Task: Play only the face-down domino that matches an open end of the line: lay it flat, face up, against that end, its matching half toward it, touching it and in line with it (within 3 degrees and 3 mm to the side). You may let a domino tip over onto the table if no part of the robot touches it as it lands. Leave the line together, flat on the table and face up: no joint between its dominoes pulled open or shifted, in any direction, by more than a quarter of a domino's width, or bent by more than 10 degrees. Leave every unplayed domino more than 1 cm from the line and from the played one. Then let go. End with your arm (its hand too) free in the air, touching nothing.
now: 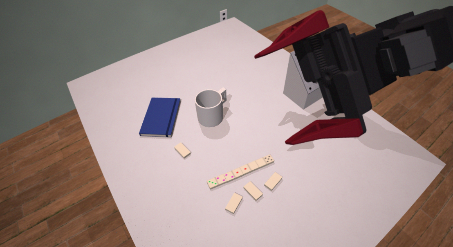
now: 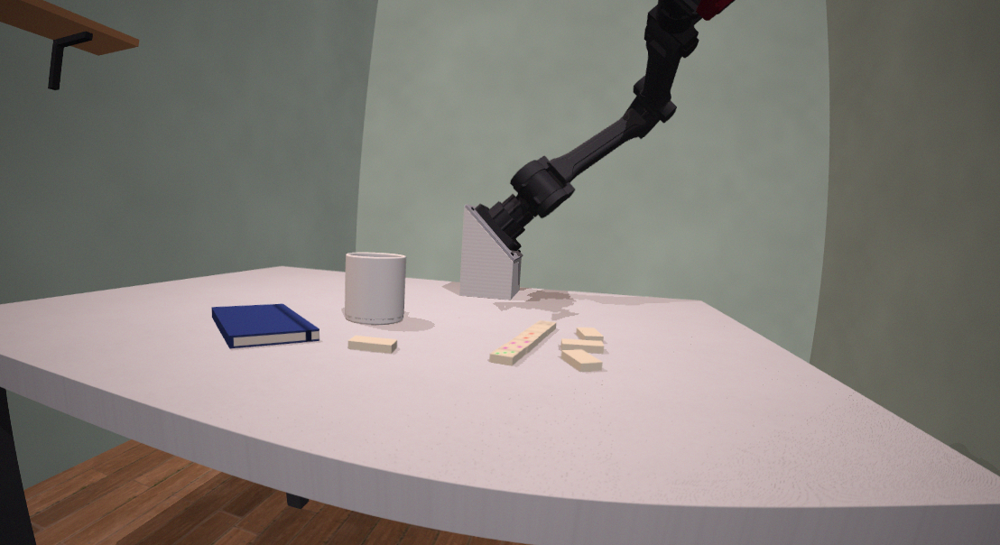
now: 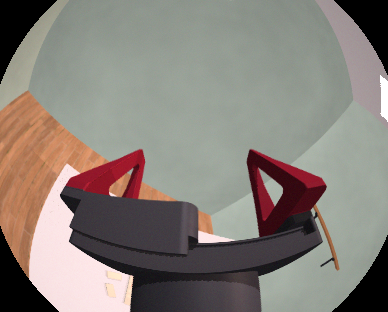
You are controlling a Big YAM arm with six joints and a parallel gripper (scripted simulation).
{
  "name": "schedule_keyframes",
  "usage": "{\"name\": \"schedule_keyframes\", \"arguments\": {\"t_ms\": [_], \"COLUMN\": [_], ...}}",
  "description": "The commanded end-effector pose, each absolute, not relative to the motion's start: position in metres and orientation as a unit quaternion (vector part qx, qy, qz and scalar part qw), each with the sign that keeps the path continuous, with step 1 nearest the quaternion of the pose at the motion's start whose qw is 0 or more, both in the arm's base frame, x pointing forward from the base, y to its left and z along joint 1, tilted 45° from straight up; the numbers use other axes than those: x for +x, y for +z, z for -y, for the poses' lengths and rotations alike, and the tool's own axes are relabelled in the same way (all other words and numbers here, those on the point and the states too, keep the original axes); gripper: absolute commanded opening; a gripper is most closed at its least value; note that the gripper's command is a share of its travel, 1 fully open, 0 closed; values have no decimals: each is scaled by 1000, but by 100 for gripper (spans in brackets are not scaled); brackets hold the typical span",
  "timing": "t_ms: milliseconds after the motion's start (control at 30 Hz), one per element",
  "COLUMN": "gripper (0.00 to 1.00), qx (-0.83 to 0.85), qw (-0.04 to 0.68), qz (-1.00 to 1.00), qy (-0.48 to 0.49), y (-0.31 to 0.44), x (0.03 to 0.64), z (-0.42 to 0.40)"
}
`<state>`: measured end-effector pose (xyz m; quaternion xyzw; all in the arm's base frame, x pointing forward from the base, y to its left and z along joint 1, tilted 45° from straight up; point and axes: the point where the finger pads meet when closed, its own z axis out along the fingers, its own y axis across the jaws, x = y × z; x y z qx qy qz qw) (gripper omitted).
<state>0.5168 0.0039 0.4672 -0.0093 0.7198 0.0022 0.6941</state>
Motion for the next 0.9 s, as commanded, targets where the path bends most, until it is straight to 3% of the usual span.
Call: {"name": "schedule_keyframes", "arguments": {"t_ms": [0, 400, 733, 867], "gripper": [100, 100, 100, 100], "qx": [-3, 2, -8, -8], "qw": [703, 709, 697, 697], "qz": [-711, -705, -717, -717], "qy": [2, 3, 2, 2], "y": [484, 496, 395, 395], "x": [518, 519, 461, 461], "z": [0, 2, 80, 80]}}
